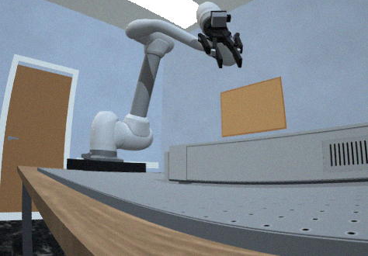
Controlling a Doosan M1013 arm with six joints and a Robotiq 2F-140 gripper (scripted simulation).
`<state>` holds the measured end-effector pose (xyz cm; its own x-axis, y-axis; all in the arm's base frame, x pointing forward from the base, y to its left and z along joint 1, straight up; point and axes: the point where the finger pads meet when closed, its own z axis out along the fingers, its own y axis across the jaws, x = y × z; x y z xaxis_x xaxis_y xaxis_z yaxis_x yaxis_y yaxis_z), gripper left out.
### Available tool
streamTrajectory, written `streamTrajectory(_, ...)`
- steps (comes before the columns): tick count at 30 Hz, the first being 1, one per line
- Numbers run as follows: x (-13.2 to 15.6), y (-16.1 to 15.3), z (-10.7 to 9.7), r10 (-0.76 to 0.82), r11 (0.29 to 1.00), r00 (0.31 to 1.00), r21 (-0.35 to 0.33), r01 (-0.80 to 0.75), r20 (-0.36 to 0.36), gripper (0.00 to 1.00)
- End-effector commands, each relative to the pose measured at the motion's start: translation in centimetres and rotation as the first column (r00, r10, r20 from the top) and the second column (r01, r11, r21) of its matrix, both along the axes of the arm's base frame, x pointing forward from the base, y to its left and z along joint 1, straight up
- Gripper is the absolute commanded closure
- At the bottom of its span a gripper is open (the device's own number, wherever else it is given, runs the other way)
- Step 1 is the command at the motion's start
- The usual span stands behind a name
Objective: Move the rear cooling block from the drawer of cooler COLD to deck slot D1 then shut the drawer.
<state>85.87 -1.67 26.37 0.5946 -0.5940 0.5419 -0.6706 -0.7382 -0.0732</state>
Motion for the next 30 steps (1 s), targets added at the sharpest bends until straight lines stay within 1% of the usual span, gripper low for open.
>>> streamTrajectory(1, -1.0, -0.1, 0.0, 0.032, 0.999, 0.999, -0.005, -0.033, -0.042, 0.65)
streamTrajectory(2, -1.4, -0.2, -0.1, 0.041, 0.999, 0.998, -0.007, -0.041, -0.053, 0.65)
streamTrajectory(7, -3.4, -0.4, -0.3, 0.041, 0.999, 0.998, -0.007, -0.041, -0.053, 0.65)
streamTrajectory(10, -4.6, -0.5, -0.5, 0.083, 0.996, 0.991, -0.009, -0.084, -0.107, 0.65)
streamTrajectory(13, -5.8, -0.6, -0.6, 0.083, 0.996, 0.991, -0.009, -0.084, -0.107, 0.65)
streamTrajectory(15, -5.8, -0.6, -0.6, 0.083, 0.996, 0.991, -0.009, -0.084, -0.107, 0.65)
streamTrajectory(18, -6.9, -0.7, -0.8, 0.127, 0.992, 0.979, -0.005, -0.13, -0.158, 0.65)
streamTrajectory(22, -8.5, -0.7, -1.0, 0.127, 0.992, 0.979, -0.005, -0.13, -0.158, 0.65)
streamTrajectory(25, -9.7, -0.8, -1.2, 0.174, 0.984, 0.963, 0.004, -0.177, -0.208, 0.65)
streamTrajectory(29, -11.3, -0.8, -1.4, 0.174, 0.984, 0.963, 0.004, -0.177, -0.208, 0.65)
streamTrajectory(30, -11.7, -0.8, -1.4, 0.192, 0.981, 0.955, 0.009, -0.195, -0.225, 0.65)
